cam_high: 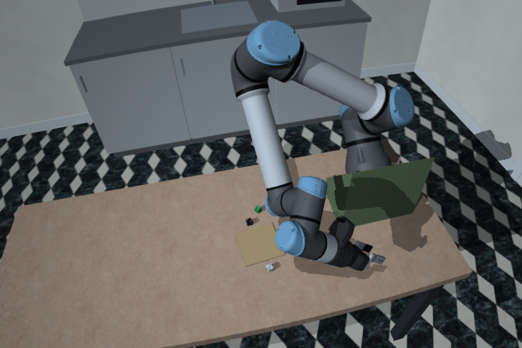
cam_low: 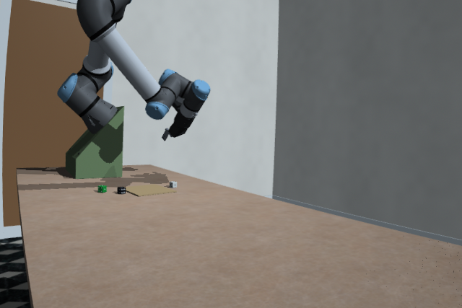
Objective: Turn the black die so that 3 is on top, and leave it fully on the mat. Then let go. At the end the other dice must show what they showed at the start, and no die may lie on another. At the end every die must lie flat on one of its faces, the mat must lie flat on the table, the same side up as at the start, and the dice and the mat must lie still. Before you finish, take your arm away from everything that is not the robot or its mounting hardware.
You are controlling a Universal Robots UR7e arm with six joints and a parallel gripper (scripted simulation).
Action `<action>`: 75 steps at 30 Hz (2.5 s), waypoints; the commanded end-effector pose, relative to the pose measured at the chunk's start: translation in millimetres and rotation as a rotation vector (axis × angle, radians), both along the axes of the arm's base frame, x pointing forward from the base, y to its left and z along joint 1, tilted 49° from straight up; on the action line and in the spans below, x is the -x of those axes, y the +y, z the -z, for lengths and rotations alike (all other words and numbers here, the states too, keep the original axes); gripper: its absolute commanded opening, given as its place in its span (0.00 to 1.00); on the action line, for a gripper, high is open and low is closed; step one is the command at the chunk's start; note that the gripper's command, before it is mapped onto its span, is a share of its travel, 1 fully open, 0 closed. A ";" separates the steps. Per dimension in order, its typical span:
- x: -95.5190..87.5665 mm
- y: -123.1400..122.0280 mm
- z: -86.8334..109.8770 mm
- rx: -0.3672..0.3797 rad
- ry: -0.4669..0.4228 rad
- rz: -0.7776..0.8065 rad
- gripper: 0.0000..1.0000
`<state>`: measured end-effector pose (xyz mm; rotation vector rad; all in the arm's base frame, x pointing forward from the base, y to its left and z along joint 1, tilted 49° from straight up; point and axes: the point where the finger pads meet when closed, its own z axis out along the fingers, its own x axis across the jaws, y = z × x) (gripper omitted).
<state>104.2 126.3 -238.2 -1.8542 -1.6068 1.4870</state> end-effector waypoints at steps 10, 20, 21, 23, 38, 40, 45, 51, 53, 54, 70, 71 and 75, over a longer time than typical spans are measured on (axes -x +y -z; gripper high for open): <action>-55.8 -24.0 -10.1 0.012 -0.186 -0.005 1.00; -152.7 -87.8 -53.2 0.109 -0.535 0.008 1.00; -156.1 -90.8 -55.6 0.114 -0.549 0.009 1.00; -175.9 -109.7 -71.4 0.153 -0.631 0.016 1.00; -238.8 -212.0 -173.3 0.409 -1.007 0.074 1.00; -243.0 -230.6 -194.9 0.465 -1.068 0.088 1.00; -245.0 -253.4 -222.9 0.541 -1.140 0.107 1.00; -242.6 -279.5 -257.6 0.637 -1.222 0.131 1.00; -241.8 -283.2 -262.6 0.651 -1.234 0.135 1.00; -241.5 -284.2 -264.1 0.655 -1.237 0.136 1.00; -241.2 -285.5 -265.8 0.660 -1.241 0.137 1.00; -241.2 -285.5 -265.8 0.660 -1.241 0.137 1.00; -241.1 -286.5 -264.9 0.660 -1.241 0.137 1.00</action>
